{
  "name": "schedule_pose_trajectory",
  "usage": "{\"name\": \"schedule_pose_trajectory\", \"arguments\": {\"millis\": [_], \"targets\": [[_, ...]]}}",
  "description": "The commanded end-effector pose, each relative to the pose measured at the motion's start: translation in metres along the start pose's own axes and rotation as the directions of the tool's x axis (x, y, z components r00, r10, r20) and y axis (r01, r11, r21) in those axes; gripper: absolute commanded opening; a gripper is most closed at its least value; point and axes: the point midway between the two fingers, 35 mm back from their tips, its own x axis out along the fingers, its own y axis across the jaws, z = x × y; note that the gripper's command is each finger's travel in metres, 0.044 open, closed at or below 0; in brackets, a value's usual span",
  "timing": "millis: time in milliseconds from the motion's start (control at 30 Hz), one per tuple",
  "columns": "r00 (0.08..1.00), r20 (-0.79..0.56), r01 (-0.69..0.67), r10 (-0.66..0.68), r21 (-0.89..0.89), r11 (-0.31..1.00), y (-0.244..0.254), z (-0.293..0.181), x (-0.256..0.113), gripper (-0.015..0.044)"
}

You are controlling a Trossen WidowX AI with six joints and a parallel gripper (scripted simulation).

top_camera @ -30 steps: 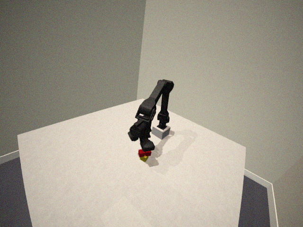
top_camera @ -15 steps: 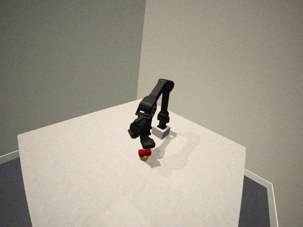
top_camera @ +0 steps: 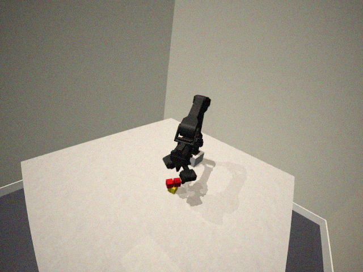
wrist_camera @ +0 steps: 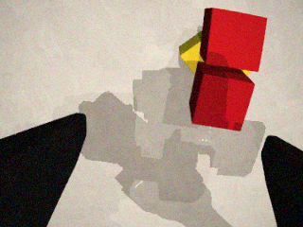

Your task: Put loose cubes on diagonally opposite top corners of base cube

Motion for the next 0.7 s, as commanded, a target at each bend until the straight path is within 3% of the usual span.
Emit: {"name": "schedule_pose_trajectory", "arguments": {"millis": [0, 133, 667], "targets": [[1.000, -0.005, -0.002, 0.002, -0.014, 1.000, 0.032, -0.054, -0.001, 0.0400], [1.000, -0.007, -0.002, 0.002, -0.014, 1.000, 0.045, -0.087, -0.002, 0.0400], [1.000, -0.007, -0.002, 0.002, -0.014, 1.000, 0.045, -0.087, -0.002, 0.0400]]}}
